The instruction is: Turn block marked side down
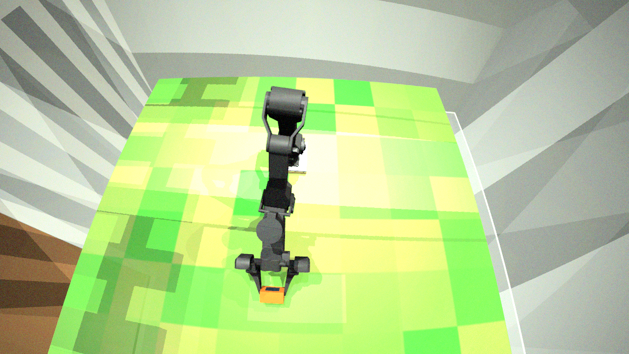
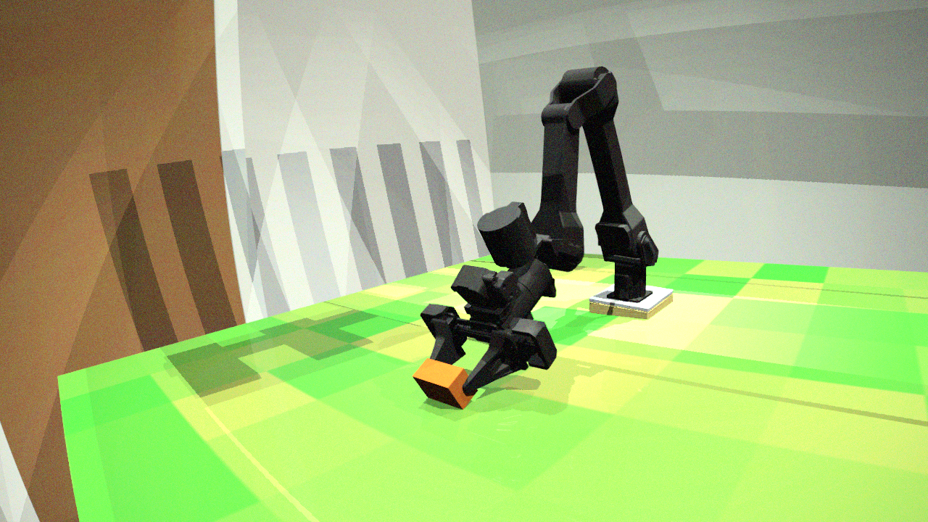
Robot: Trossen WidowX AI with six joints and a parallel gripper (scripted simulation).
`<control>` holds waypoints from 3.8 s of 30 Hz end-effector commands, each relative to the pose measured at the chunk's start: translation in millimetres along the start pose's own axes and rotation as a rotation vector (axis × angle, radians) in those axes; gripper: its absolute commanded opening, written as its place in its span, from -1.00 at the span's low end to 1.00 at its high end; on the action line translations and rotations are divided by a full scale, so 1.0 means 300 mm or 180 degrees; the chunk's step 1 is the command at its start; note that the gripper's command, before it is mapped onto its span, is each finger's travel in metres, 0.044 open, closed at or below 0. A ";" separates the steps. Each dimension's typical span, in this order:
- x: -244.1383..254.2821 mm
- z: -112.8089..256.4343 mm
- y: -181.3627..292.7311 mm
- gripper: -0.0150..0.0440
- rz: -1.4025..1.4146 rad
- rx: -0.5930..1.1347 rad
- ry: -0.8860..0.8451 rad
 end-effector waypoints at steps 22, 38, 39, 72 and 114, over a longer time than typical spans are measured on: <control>0.002 0.027 0.020 -0.31 -0.0019 -0.0245 -0.0040; 0.002 0.027 0.020 1.00 -0.0019 -0.0245 -0.0040; 0.002 0.027 0.020 1.00 -0.0019 -0.0245 -0.0040; 0.002 0.019 0.009 1.00 -0.0017 -0.0166 -0.0030; 0.037 0.041 -0.453 1.00 -0.0018 0.2703 0.0220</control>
Point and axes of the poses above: the point midway between the two fingers, 35 mm back from their tips, its own z axis back along the fingers, its own x axis across the jaws, y = z × x, the point moved 7 cm from there along z, back along the fingers, and after that the axes turned 5 degrees about -z, right-handed, at the moved point
